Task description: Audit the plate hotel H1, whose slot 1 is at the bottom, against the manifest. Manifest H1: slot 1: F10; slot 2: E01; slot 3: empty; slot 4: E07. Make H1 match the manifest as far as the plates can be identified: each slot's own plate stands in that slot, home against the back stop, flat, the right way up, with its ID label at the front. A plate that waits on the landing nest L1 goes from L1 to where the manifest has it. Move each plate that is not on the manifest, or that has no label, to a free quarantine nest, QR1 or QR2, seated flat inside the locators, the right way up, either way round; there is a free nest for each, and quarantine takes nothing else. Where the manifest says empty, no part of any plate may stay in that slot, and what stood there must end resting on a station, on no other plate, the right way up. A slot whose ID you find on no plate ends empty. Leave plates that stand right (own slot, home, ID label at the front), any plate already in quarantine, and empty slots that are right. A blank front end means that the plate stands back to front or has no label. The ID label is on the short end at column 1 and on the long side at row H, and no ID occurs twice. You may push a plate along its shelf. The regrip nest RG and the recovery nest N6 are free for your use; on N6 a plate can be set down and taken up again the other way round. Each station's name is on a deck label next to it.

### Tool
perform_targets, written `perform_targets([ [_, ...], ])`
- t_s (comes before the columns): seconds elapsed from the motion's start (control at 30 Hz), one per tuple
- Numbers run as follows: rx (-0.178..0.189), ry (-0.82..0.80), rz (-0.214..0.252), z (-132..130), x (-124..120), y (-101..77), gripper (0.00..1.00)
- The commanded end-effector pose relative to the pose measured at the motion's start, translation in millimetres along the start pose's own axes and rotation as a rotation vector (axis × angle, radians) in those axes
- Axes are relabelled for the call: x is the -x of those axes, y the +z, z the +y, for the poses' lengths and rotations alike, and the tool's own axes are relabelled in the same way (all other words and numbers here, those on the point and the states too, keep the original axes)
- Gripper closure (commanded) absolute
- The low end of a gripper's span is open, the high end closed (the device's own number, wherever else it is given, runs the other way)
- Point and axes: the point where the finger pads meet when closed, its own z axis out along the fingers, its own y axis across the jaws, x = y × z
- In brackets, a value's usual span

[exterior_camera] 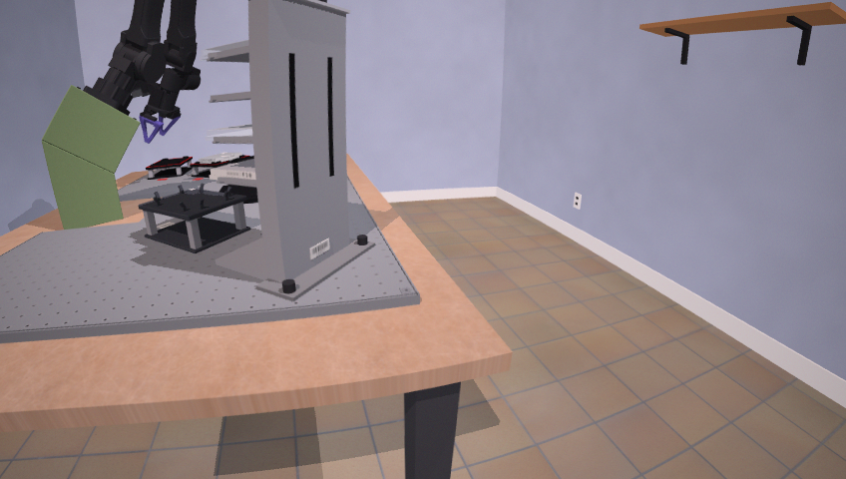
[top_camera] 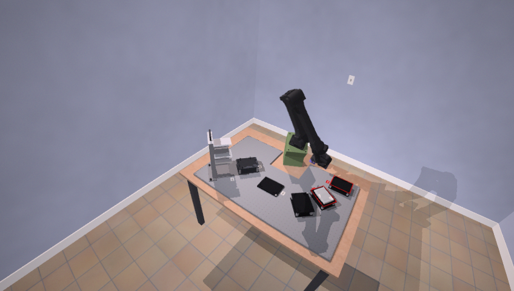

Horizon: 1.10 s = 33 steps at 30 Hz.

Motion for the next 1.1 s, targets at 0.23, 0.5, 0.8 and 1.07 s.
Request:
perform_targets([
  [0.23, -0.004, -0.001, 0.0, -2, 0, -0.5, 0.0],
  [0.5, -0.004, -0.001, 0.0, -2, 0, -0.5, 0.0],
  [0.8, -0.036, 0.229, 0.029, -16, -32, -15.0, 1.0],
  [1.07, -0.042, 0.413, 0.049, -13, -55, -23.2, 1.0],
])
